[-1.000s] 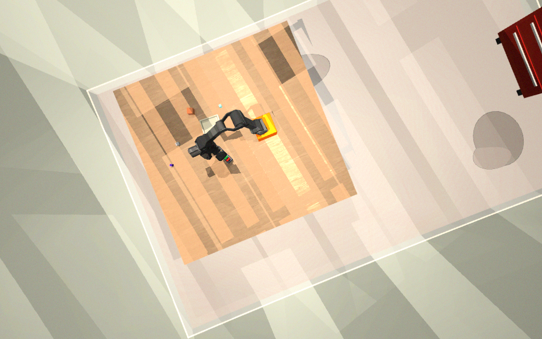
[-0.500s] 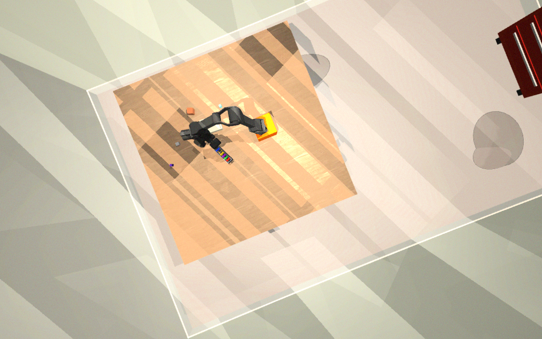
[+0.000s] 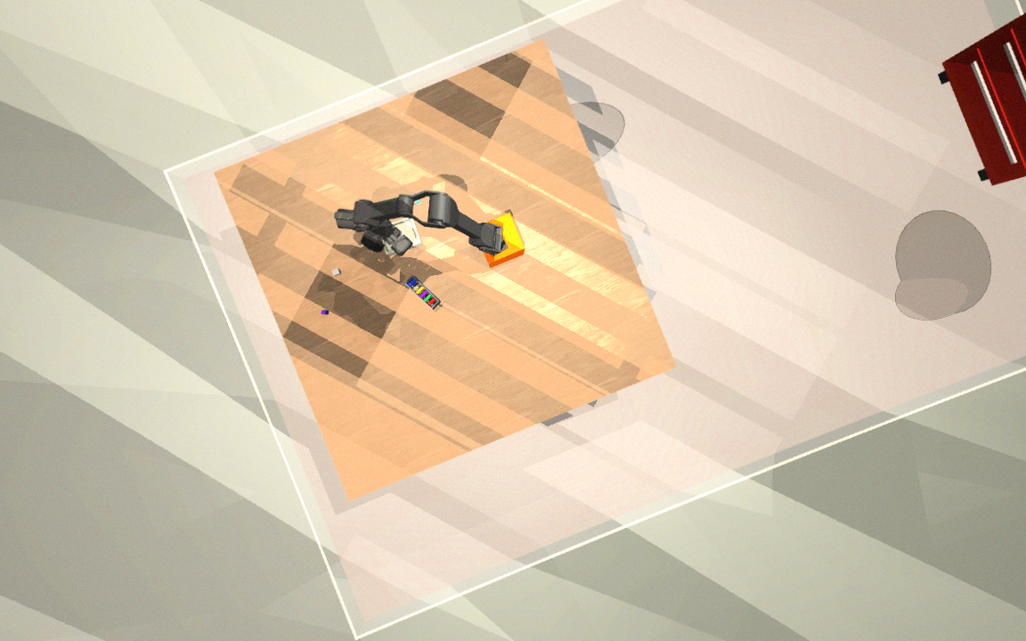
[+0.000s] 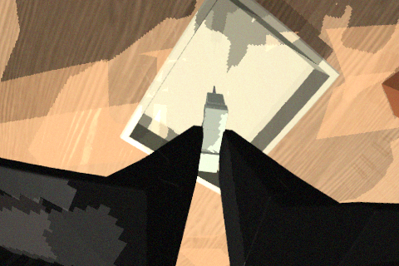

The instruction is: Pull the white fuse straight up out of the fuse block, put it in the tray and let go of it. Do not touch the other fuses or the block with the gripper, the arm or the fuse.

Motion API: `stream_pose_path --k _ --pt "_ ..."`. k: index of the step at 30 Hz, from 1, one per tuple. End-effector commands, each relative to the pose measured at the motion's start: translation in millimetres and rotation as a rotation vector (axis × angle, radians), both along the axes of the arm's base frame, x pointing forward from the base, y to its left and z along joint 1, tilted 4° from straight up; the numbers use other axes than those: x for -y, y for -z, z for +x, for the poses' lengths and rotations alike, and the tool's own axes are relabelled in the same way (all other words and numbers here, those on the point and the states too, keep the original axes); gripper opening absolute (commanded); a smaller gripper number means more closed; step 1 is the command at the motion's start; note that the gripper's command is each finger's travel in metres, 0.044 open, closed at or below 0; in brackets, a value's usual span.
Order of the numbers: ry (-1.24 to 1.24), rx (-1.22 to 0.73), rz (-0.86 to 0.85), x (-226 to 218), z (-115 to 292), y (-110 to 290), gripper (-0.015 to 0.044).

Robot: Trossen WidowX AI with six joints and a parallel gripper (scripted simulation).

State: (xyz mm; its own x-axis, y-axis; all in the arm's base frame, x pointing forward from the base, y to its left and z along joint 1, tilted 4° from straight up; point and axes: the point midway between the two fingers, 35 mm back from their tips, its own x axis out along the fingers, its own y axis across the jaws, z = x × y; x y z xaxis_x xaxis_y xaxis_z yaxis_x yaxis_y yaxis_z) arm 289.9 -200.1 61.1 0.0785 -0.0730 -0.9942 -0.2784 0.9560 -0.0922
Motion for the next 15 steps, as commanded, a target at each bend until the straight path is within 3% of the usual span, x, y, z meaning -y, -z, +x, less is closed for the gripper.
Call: stream_pose_path --k 1,15 --pt "-0.007 0.006 -0.001 14.0 -5.3 -2.6 0.0000" --pt "-0.007 0.006 -0.001 15.7 -3.2 15.8 0.0000"
